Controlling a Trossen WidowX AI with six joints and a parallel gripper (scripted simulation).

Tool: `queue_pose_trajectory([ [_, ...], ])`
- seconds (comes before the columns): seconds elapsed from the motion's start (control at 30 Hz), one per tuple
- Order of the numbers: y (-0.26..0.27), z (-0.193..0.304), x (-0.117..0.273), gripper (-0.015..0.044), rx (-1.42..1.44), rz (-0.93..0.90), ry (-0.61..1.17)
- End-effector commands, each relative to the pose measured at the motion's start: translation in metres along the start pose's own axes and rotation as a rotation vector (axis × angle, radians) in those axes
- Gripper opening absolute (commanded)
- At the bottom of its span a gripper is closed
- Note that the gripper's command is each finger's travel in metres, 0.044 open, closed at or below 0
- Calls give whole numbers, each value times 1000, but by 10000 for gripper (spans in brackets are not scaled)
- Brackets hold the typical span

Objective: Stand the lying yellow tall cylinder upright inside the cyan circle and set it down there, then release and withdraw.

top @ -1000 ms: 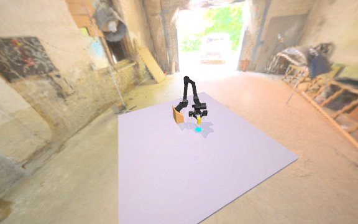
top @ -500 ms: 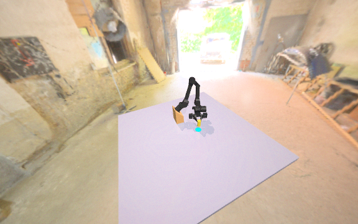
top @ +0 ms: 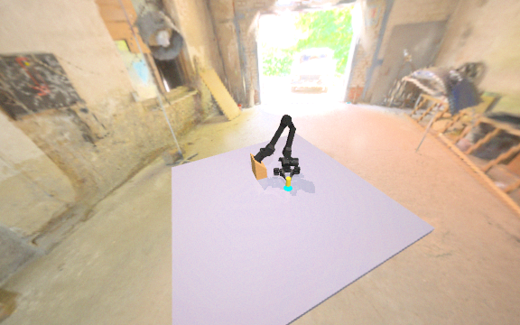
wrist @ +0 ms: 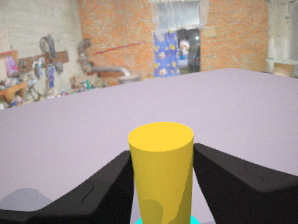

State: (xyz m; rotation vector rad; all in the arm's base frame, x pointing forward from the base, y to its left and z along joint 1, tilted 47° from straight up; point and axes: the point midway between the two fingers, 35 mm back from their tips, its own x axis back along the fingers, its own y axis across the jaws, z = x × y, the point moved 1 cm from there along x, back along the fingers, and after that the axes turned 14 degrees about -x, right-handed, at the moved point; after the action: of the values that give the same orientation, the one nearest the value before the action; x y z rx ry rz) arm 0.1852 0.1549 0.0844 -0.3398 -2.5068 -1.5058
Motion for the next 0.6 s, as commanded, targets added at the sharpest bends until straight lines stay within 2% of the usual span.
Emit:
queue_pose_trajectory([
  [0.0,-2,5,0,105,-7,-6,-7],
  [0.57,-6,24,-4,105,2,0,1],
])
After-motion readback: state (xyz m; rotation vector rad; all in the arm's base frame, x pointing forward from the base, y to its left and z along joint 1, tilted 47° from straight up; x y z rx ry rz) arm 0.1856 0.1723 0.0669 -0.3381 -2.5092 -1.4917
